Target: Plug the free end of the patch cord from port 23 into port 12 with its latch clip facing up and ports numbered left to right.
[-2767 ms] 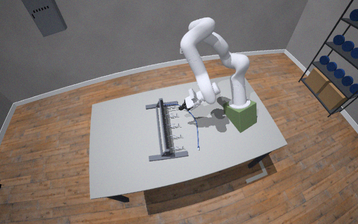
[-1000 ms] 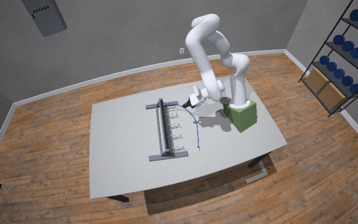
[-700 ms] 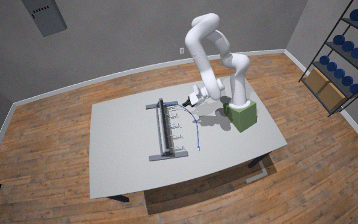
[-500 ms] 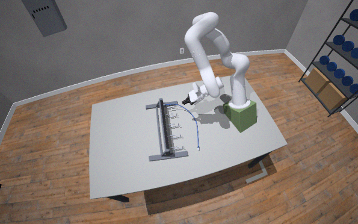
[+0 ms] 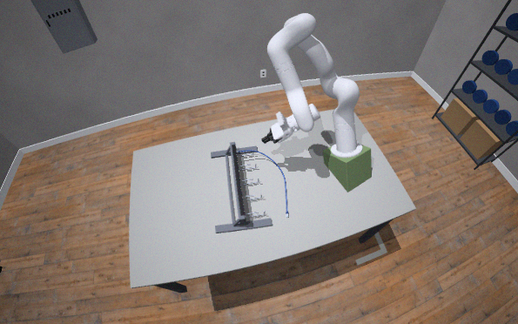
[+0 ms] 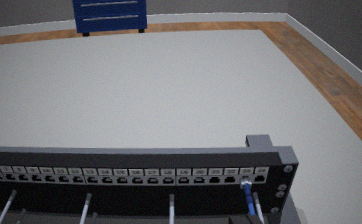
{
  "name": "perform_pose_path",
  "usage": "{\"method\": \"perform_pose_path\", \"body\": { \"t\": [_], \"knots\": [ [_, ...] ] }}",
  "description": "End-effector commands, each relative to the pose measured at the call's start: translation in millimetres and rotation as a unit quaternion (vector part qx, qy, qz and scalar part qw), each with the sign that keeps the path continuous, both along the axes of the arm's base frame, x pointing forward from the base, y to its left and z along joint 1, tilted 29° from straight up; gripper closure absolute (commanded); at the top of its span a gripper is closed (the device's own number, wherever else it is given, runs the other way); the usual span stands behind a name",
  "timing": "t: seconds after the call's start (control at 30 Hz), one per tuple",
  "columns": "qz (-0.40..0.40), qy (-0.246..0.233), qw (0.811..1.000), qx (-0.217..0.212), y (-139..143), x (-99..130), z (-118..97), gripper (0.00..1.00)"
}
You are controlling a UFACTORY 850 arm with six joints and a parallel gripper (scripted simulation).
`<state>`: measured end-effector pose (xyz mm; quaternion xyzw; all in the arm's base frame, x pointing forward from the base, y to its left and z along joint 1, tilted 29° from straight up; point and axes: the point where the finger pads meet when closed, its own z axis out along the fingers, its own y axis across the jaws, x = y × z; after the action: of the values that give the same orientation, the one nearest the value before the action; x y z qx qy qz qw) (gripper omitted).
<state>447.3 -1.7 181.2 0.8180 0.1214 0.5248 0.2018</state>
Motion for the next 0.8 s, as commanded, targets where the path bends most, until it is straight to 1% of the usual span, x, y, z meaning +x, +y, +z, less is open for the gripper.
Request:
{"method": "perform_pose_path", "body": {
  "t": [0.0, 0.37, 0.6, 0.77],
  "knots": [
    [0.002, 0.001, 1.0, 0.001, -8, 1, 5, 1.0],
    [0.002, 0.001, 1.0, 0.001, -10, 2, 5, 1.0],
    [0.002, 0.001, 1.0, 0.001, -12, 8, 3, 1.0],
    [0.002, 0.001, 1.0, 0.001, -14, 19, -2, 1.0]
  ]
}}
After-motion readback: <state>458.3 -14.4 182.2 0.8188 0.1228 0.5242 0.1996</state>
